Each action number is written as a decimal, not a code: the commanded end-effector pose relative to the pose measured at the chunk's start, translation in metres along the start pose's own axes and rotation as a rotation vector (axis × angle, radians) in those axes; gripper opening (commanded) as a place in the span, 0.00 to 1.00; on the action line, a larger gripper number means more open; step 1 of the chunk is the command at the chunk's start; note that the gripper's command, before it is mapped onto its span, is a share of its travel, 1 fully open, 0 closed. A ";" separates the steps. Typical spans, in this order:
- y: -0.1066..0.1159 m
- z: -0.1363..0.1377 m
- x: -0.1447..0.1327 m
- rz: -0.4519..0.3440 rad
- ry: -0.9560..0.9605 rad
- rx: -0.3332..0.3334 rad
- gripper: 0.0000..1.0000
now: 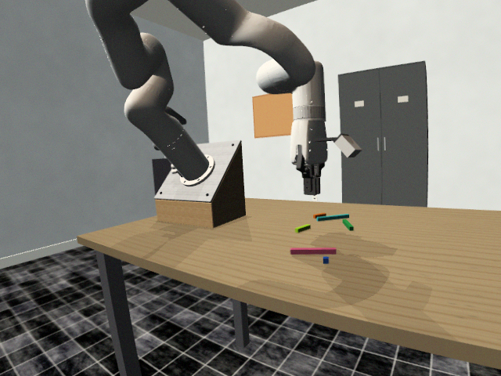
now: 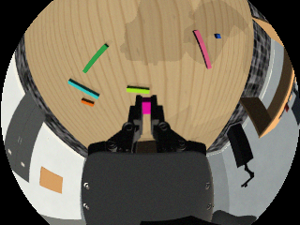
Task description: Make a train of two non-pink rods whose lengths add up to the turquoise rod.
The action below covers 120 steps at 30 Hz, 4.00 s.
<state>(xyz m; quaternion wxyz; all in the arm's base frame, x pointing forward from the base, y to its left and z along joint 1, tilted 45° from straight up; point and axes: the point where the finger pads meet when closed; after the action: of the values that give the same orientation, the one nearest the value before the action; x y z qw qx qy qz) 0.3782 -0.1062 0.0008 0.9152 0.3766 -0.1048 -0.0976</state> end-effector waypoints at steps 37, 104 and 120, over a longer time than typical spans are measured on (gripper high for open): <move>-0.013 0.054 -0.052 0.002 -0.091 0.001 0.04; -0.086 0.055 -0.052 0.002 -0.091 0.001 0.04; -0.096 0.055 -0.052 0.002 -0.091 0.001 0.04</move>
<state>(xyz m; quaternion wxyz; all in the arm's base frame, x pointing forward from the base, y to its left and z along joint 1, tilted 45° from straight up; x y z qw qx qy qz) 0.3035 -0.1951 -0.0343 0.9096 0.3719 -0.1459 -0.1144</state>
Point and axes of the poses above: the point where the finger pads meet when closed, its own y axis back along the fingers, its own z axis across the jaws, x = y × z, and after that the axes turned 1 degree about y, right-handed
